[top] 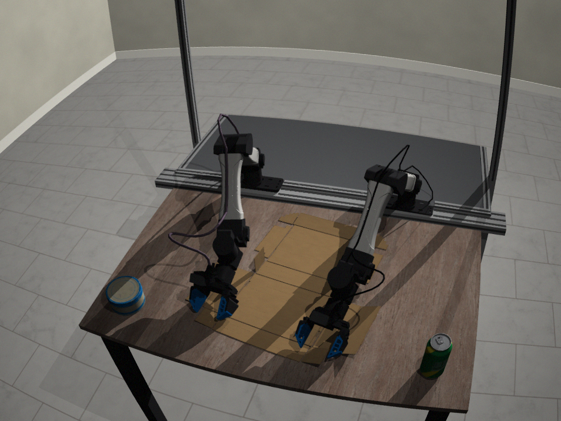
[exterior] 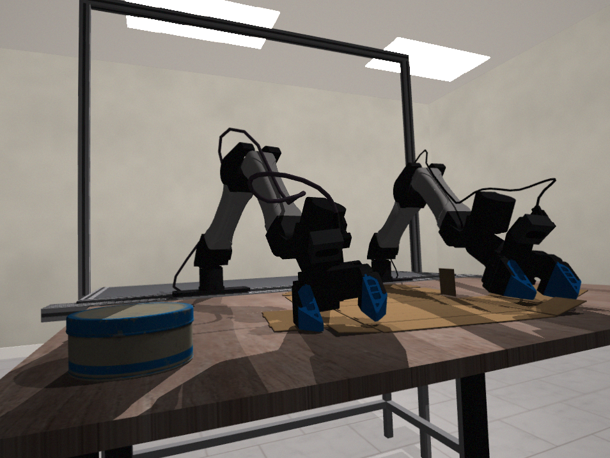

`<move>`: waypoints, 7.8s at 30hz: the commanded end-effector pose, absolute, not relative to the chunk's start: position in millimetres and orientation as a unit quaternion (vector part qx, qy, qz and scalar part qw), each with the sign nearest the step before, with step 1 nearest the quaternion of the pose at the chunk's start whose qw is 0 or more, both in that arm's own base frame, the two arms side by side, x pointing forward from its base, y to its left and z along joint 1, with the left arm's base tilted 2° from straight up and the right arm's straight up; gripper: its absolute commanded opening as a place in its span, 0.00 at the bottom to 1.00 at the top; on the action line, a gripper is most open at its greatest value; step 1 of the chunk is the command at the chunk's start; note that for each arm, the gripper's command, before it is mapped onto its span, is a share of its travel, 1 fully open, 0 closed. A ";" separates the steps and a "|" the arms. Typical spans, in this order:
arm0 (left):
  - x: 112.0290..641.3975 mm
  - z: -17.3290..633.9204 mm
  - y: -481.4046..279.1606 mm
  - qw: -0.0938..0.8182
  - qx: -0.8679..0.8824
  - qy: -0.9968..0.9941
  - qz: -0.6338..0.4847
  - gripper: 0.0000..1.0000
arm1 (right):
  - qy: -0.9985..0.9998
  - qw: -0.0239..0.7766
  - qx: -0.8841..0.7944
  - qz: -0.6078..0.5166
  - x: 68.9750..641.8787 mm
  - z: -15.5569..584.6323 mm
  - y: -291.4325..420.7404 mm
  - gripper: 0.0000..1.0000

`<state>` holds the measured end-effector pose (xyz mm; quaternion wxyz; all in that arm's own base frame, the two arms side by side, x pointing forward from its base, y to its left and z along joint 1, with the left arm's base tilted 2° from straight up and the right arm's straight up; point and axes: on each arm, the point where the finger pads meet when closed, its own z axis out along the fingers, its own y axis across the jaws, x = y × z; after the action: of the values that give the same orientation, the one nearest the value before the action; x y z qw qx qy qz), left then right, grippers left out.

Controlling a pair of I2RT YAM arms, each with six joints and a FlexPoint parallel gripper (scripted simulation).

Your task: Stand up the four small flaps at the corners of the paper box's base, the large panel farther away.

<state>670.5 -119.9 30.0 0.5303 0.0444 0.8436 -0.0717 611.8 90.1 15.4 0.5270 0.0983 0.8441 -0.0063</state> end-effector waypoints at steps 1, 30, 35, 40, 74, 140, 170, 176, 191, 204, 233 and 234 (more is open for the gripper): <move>673.3 8.3 -125.1 0.529 0.041 0.844 -0.071 0.77 | 0.838 0.536 0.099 0.006 619.0 12.3 100.0 0.77; 668.2 -8.4 -103.0 0.518 0.048 0.854 -0.015 0.77 | 0.848 0.525 0.069 0.013 632.9 1.9 112.7 0.77; 667.7 -9.3 -100.8 0.520 0.049 0.853 -0.003 0.77 | 0.848 0.525 0.063 0.017 636.9 0.8 116.0 0.77; 665.6 -13.0 -95.1 0.517 0.048 0.855 0.011 0.77 | 0.849 0.525 0.057 0.021 641.1 -0.3 120.2 0.77; 671.3 -5.1 -100.1 0.525 0.074 0.846 0.050 0.77 | 0.850 0.524 0.038 0.040 655.9 -6.0 146.1 0.77; 671.2 -5.2 -101.5 0.525 0.077 0.846 0.046 0.77 | 0.846 0.530 0.046 0.037 649.2 33.1 152.3 0.77; 671.2 -5.2 -101.6 0.525 0.077 0.846 0.046 0.77 | 0.829 0.555 0.055 0.040 657.6 89.9 170.2 0.77; 671.2 -5.2 -101.6 0.525 0.077 0.846 0.046 0.77 | 0.838 0.543 0.053 0.035 656.6 75.2 177.9 0.77; 671.2 -5.2 -101.6 0.525 0.077 0.846 0.046 0.77 | 0.848 0.527 0.049 0.028 655.3 56.1 195.2 0.77; 671.2 -5.2 -101.6 0.525 0.077 0.846 0.046 0.77 | 0.848 0.526 0.050 0.027 655.9 47.3 202.7 0.67; 671.2 -5.2 -101.6 0.525 0.077 0.846 0.046 0.77 | 0.843 0.535 0.051 0.032 657.8 27.4 216.9 0.50; 671.2 -5.2 -101.6 0.525 0.077 0.846 0.046 0.77 | 0.842 0.536 0.051 0.032 658.0 25.3 218.0 0.50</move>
<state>671.9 -89.8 21.0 0.5417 0.0604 0.8370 0.0486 653.8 208.1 31.1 0.5275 0.0460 0.8479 0.0271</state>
